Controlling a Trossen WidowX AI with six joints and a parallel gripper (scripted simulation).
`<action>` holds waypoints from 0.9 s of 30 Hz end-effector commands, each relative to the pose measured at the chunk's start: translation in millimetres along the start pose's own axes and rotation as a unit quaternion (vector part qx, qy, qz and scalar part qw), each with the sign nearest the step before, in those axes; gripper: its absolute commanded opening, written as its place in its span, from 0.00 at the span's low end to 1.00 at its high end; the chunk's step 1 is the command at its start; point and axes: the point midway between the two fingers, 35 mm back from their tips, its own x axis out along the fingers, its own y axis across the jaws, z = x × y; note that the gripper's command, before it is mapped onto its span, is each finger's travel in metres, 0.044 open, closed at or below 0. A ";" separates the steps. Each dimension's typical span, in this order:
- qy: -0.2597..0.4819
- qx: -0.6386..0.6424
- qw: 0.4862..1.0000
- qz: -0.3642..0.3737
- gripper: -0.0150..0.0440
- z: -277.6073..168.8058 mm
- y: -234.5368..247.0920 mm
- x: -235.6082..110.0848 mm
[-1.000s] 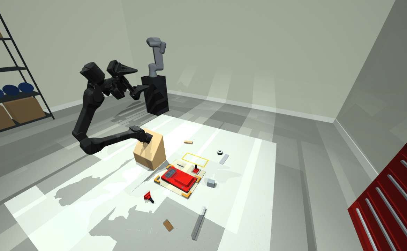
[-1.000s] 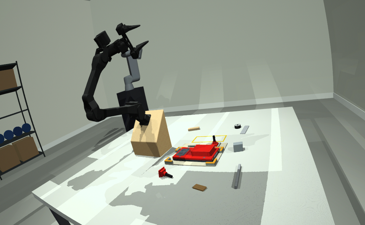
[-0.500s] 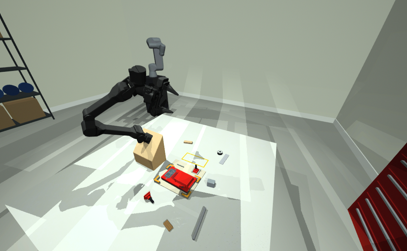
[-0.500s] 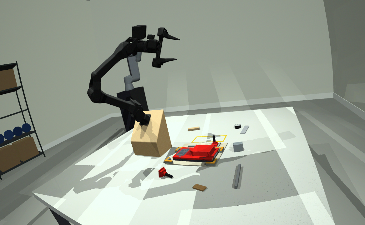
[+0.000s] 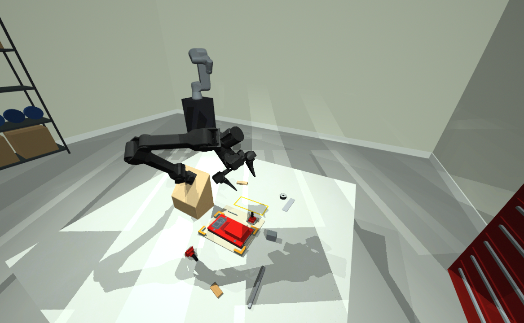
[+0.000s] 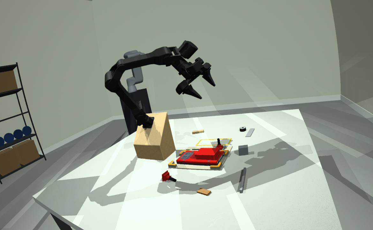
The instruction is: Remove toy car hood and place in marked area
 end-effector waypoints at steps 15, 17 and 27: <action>0.271 -0.257 0.918 -0.130 1.00 -84.9 -99.8 149.7; 0.271 -0.257 0.918 -0.130 1.00 -87.5 -102.2 147.3; 0.271 -0.257 0.918 -0.130 1.00 -91.7 -106.0 148.5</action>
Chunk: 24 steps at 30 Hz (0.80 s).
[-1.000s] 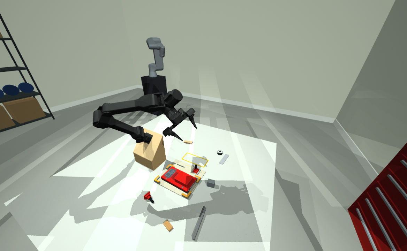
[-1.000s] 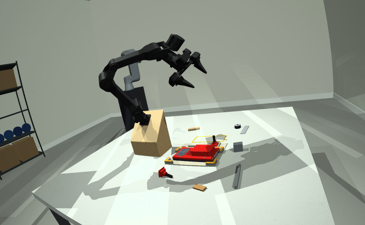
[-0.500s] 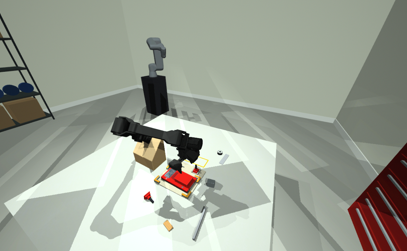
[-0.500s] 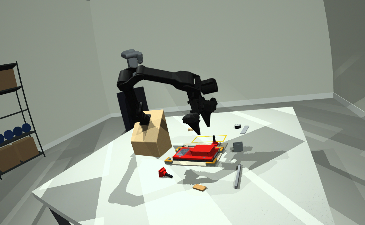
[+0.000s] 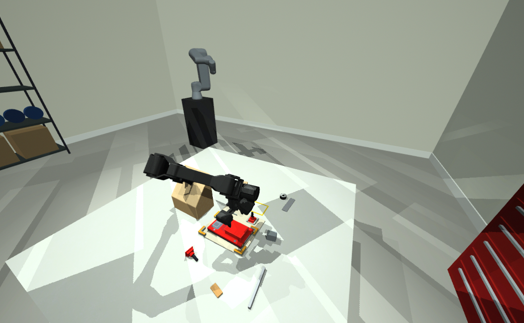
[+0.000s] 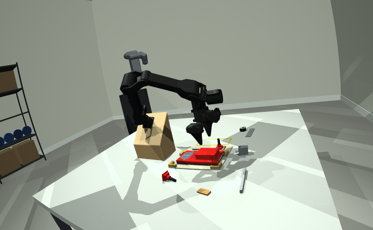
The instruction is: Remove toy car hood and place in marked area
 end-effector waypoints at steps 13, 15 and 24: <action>0.003 -0.004 1.000 0.002 1.00 -1.6 1.2 13.1; 0.003 -0.004 1.000 0.002 1.00 -1.6 1.2 14.6; 0.003 -0.004 1.000 0.002 1.00 -1.3 1.3 21.5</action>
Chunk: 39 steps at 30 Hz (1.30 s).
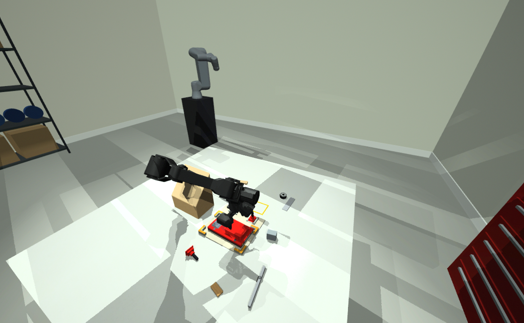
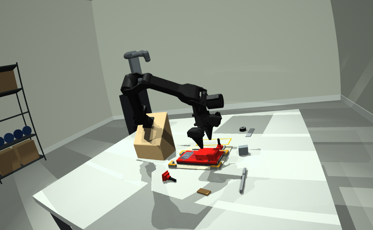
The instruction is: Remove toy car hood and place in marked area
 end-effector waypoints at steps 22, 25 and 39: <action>0.002 -0.004 1.000 0.000 1.00 -1.6 0.7 20.2; 0.002 -0.004 1.000 0.000 1.00 -1.7 0.6 22.5; 0.002 -0.004 1.000 -0.001 1.00 -2.5 -0.1 33.0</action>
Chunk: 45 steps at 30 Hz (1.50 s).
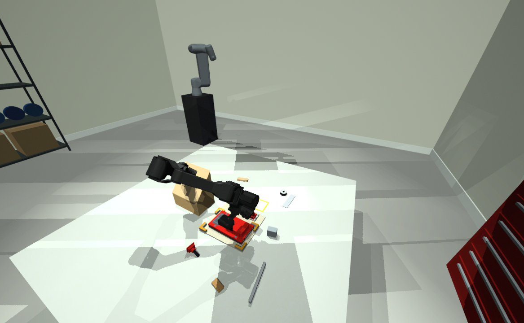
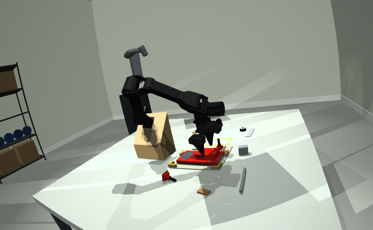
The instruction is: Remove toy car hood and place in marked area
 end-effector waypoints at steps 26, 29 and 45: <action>0.002 -0.004 1.000 -0.001 1.00 -2.1 0.2 14.9; 0.002 -0.004 1.000 -0.001 1.00 -2.1 0.1 16.3; 0.001 -0.001 1.000 -0.001 0.87 -1.5 -0.4 20.8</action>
